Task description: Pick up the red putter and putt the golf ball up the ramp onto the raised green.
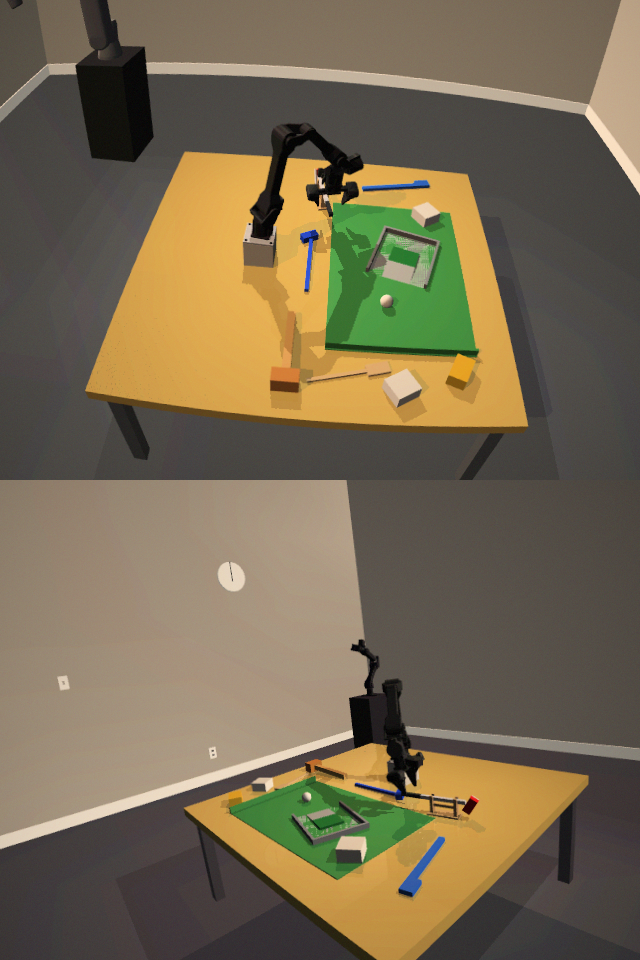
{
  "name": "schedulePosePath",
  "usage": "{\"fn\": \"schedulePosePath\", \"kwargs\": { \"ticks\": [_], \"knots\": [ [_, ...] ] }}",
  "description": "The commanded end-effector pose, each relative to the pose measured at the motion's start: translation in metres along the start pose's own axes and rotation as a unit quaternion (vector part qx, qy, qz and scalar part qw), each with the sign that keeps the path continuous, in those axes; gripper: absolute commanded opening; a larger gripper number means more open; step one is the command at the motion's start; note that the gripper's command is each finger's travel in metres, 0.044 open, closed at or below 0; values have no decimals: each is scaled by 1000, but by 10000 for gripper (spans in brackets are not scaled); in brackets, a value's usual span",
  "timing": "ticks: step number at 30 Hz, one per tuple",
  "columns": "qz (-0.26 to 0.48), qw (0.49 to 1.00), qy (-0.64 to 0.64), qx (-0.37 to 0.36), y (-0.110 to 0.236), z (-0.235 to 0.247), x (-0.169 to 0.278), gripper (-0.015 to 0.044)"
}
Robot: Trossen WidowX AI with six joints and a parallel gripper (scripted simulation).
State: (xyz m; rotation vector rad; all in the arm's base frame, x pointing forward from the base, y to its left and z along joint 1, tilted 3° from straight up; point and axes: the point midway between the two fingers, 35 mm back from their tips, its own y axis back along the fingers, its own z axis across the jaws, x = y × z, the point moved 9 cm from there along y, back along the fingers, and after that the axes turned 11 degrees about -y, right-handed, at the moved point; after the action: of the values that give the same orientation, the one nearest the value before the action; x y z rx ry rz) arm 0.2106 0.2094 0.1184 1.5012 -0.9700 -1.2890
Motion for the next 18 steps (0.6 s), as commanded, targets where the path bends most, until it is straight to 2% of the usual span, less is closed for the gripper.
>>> {"fn": "schedulePosePath", "kwargs": {
  "ticks": [1,7,18],
  "knots": [
    [2,1000,-3,-5,-6,0,2,440],
    [2,1000,-3,-5,-27,-1,8,440],
    [2,1000,-3,-5,-35,-1,10,440]
  ]
}}
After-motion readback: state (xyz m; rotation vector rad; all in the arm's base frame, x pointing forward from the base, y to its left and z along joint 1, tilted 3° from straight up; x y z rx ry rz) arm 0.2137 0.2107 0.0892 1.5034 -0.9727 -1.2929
